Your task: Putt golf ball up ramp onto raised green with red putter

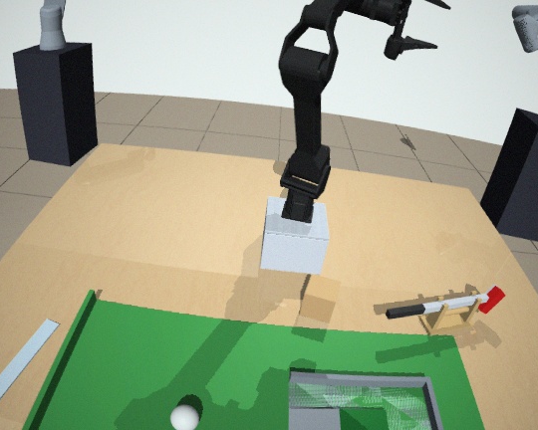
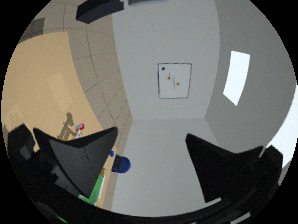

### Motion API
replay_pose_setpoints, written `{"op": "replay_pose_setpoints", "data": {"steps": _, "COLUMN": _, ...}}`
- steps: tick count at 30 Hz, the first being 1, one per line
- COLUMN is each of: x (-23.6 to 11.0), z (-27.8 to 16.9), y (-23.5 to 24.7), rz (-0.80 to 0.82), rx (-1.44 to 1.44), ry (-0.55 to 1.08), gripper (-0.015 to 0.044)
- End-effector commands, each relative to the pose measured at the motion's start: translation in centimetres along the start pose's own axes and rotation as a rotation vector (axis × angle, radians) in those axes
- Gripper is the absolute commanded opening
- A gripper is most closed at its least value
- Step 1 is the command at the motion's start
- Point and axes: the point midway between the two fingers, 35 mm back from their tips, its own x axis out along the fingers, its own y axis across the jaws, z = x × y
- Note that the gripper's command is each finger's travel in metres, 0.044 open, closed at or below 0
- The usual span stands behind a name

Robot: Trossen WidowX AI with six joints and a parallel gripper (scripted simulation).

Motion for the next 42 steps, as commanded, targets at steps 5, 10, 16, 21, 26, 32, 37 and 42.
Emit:
{"op": "replay_pose_setpoints", "data": {"steps": 5, "x": 2.6, "z": 0.3, "y": 3.1, "rz": 0.104, "rx": -0.071, "ry": 0.099, "gripper": 0.0440}}
{"op": "replay_pose_setpoints", "data": {"steps": 10, "x": 6.7, "z": -0.6, "y": 7.6, "rz": 0.272, "rx": -0.137, "ry": 0.236, "gripper": 0.0440}}
{"op": "replay_pose_setpoints", "data": {"steps": 16, "x": 11.8, "z": -4.0, "y": 12.8, "rz": 0.488, "rx": -0.155, "ry": 0.391, "gripper": 0.0440}}
{"op": "replay_pose_setpoints", "data": {"steps": 21, "x": 15.2, "z": -8.4, "y": 16.7, "rz": 0.661, "rx": -0.122, "ry": 0.510, "gripper": 0.0440}}
{"op": "replay_pose_setpoints", "data": {"steps": 26, "x": 17.1, "z": -12.9, "y": 19.7, "rz": 0.794, "rx": -0.069, "ry": 0.602, "gripper": 0.0440}}
{"op": "replay_pose_setpoints", "data": {"steps": 32, "x": 18.5, "z": -18.7, "y": 23.9, "rz": 0.971, "rx": 0.077, "ry": 0.657, "gripper": 0.0440}}
{"op": "replay_pose_setpoints", "data": {"steps": 37, "x": 18.6, "z": -24.3, "y": 27.5, "rz": 1.096, "rx": 0.265, "ry": 0.666, "gripper": 0.0440}}
{"op": "replay_pose_setpoints", "data": {"steps": 42, "x": 17.5, "z": -29.5, "y": 30.7, "rz": 1.161, "rx": 0.490, "ry": 0.643, "gripper": 0.0440}}
